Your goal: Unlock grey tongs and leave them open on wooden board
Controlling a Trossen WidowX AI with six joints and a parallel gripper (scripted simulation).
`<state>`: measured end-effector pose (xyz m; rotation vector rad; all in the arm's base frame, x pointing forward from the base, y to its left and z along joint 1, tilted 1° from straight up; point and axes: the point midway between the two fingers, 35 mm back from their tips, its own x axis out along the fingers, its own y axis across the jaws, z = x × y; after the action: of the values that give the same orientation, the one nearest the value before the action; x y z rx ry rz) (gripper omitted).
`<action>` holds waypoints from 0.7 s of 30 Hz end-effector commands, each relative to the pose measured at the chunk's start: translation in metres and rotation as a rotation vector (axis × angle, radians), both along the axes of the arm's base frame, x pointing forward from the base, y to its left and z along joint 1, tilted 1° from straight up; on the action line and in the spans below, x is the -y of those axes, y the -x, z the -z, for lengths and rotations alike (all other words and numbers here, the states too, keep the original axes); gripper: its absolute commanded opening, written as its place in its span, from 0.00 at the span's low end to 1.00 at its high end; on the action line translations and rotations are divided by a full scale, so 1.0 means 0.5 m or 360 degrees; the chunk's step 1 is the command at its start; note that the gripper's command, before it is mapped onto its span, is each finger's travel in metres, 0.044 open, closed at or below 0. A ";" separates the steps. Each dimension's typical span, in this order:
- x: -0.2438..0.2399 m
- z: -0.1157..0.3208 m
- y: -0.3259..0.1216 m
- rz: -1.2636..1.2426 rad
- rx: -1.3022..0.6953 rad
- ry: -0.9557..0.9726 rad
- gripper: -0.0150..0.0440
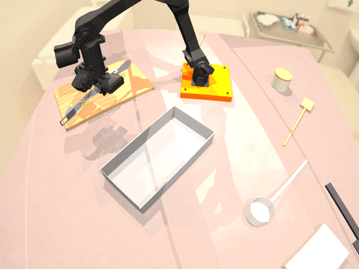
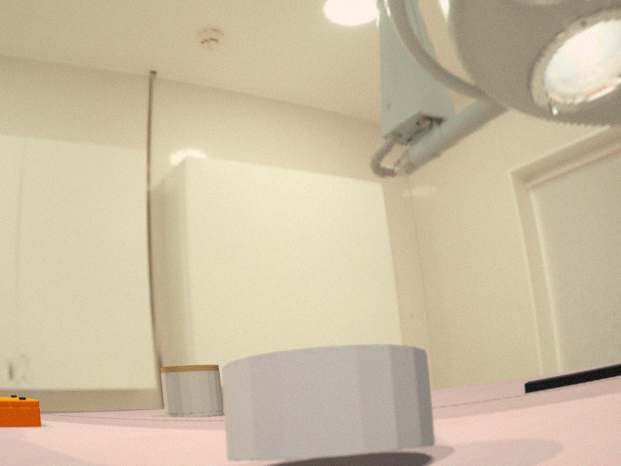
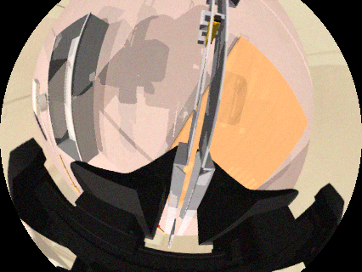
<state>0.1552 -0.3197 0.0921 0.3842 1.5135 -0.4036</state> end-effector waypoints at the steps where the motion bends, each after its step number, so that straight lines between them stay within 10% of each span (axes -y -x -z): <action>1: 0.022 -0.003 0.053 0.0242 0.0010 0.0006 0.00; 21: 0.050 -0.004 0.138 0.0622 0.0069 0.0038 0.00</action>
<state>0.0874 -0.3435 0.0913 0.6639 1.4334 -0.6919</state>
